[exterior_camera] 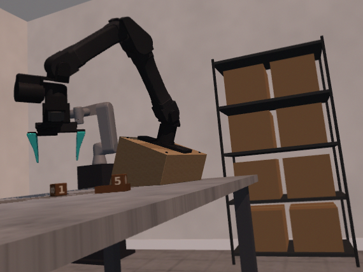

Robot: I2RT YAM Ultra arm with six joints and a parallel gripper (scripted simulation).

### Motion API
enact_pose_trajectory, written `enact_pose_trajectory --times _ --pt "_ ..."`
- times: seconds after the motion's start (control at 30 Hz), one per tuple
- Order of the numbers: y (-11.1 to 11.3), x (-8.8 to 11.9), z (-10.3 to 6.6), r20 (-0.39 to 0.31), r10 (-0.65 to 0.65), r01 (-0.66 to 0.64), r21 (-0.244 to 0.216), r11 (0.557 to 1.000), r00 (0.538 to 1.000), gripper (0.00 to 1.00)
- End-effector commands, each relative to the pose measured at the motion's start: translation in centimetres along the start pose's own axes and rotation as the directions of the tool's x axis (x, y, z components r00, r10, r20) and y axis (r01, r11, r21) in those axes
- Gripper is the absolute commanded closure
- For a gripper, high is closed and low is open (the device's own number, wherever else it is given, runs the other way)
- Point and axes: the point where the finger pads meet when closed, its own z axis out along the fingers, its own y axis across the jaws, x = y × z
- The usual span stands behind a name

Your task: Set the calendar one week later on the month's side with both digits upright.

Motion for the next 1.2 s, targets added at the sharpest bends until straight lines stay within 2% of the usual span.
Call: enact_pose_trajectory --times 0.0,0.27,0.63,0.67,1.17 --pt "-0.21 0.14 -0.61 0.002 -0.192 0.192 0.01 0.981 0.981 0.0" --pt "-0.21 0.17 -0.65 0.0 -0.416 0.416 0.01 0.909 0.909 0.0" --pt "-0.21 0.17 -0.66 -0.001 -0.472 0.472 0.01 0.882 0.882 0.0" --pt "-0.21 0.17 -0.66 -0.001 -0.472 0.472 0.01 0.882 0.882 0.53" --pt "-0.21 0.17 -0.66 -0.001 -0.472 0.472 0.01 0.882 0.882 0.53"
